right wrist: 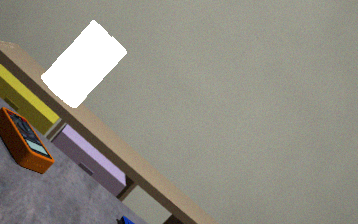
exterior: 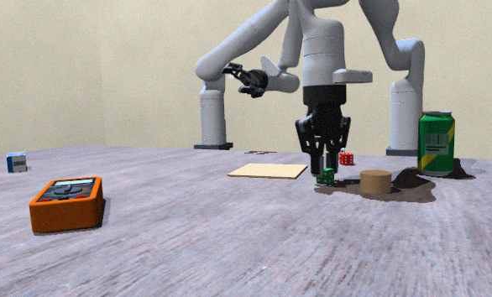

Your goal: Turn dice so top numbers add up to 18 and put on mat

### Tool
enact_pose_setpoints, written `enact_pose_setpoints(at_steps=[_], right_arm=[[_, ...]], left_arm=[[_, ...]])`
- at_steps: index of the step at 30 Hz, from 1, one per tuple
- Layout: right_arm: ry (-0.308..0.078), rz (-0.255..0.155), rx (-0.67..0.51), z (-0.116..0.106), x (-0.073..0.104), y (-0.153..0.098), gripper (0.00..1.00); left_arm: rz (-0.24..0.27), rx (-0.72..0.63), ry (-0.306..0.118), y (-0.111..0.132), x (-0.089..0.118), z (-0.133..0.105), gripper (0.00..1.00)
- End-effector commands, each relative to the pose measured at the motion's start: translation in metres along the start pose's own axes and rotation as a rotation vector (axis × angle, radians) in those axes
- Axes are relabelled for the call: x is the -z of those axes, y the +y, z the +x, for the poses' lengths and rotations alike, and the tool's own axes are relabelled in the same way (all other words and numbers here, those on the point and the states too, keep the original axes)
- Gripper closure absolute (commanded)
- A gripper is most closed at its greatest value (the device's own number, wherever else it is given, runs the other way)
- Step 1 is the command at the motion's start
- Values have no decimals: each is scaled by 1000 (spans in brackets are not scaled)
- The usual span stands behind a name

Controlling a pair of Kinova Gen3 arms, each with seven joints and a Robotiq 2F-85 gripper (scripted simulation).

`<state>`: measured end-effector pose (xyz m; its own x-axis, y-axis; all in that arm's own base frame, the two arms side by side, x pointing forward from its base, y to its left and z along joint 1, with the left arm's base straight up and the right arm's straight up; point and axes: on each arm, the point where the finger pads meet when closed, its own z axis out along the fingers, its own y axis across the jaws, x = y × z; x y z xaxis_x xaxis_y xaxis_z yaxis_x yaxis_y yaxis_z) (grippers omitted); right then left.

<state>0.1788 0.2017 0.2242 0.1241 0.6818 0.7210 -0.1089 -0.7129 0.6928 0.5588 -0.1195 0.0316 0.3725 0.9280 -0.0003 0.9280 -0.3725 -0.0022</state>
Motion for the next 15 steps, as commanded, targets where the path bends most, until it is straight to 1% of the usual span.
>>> enact_pose_setpoints(at_steps=[1,15], right_arm=[[0,0,-1,0,0,0,2],[0,0,-1,0,0,0,2]], left_arm=[[-2,0,0,1,-6,0,536],[-2,0,0,1,-11,0,536]])
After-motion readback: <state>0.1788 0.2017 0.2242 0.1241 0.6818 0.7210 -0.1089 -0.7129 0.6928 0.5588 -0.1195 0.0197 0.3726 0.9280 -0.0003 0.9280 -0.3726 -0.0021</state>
